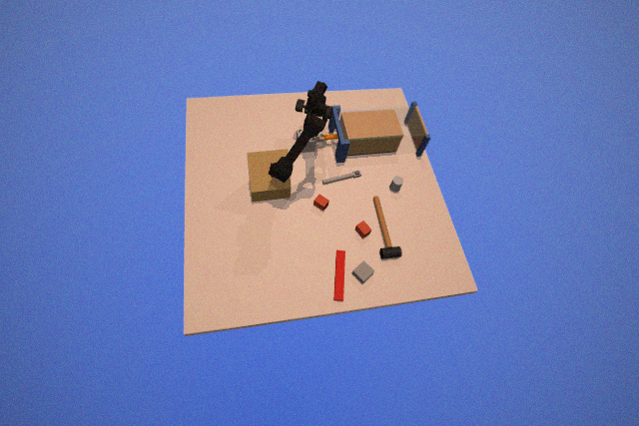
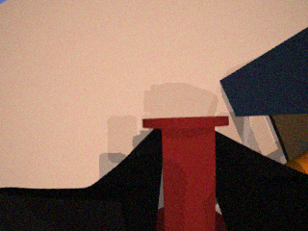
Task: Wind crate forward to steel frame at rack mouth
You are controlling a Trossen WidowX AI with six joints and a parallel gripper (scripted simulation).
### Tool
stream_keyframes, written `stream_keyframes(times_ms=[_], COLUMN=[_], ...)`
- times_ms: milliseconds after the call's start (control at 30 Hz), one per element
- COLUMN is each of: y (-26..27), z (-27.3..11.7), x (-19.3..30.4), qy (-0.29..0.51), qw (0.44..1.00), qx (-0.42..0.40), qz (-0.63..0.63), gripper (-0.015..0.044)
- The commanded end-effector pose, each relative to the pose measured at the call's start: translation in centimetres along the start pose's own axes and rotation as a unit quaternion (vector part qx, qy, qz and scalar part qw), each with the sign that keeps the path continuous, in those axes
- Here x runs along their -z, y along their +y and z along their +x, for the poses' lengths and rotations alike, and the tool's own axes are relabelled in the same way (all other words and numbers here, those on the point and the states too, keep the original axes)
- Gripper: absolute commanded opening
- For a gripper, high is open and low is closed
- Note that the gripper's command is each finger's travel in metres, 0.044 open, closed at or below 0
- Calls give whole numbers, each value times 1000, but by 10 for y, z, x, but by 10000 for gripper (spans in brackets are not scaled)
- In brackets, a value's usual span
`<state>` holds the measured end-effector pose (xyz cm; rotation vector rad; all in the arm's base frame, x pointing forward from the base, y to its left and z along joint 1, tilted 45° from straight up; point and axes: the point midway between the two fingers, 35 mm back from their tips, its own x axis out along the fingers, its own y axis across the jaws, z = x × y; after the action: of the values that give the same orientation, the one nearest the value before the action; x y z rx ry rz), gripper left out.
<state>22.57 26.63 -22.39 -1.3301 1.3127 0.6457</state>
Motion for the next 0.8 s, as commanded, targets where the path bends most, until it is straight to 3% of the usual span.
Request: stream_keyframes(times_ms=[0, 767], y=[25, 47], z=[0, -3], x=[3, 8], qy=[4, 4], qw=[1000, 1000], qx=[-21, -22], qz=[-14, -14], gripper=[0, 0])
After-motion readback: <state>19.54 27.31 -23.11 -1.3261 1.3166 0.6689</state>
